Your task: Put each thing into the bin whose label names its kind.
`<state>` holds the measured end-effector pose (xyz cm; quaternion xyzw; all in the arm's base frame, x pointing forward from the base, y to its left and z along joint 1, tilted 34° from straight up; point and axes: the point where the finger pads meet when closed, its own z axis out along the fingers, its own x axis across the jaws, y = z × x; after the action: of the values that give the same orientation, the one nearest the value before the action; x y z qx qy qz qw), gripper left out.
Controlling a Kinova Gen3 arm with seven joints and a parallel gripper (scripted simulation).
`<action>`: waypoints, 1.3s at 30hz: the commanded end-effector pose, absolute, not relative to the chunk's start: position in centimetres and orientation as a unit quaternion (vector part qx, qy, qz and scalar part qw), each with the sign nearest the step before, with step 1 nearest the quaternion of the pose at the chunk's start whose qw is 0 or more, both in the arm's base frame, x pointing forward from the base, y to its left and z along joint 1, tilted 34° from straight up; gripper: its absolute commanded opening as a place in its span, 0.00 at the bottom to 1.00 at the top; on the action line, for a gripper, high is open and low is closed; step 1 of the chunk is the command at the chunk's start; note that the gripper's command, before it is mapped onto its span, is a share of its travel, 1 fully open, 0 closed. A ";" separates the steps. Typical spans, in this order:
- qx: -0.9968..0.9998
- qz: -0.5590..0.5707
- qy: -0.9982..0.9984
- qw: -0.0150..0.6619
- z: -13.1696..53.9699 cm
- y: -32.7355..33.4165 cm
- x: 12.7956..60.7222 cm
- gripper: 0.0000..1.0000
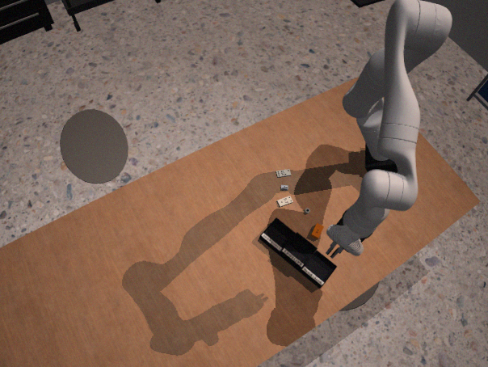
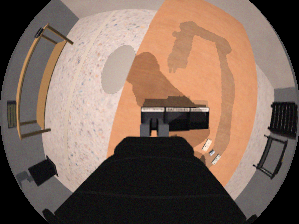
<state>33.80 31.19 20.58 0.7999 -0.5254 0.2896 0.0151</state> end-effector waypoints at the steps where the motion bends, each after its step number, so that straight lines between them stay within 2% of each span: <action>1: 0.801 0.290 -0.524 0.014 20.8 31.3 33.8 0.31; 2: 0.785 0.288 -0.549 0.002 20.6 30.6 33.7 0.79; 6: 0.757 0.288 -0.587 -0.012 20.5 28.9 33.6 0.79; 21: 0.488 0.267 -0.823 -0.117 19.3 16.4 33.3 0.79; 23: 0.488 0.267 -0.823 -0.117 19.3 16.4 33.3 0.79; 39: 0.161 0.207 -0.943 -0.204 18.1 3.7 32.9 0.79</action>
<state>32.84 5.32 18.61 0.1967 -0.9354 0.2176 -0.1975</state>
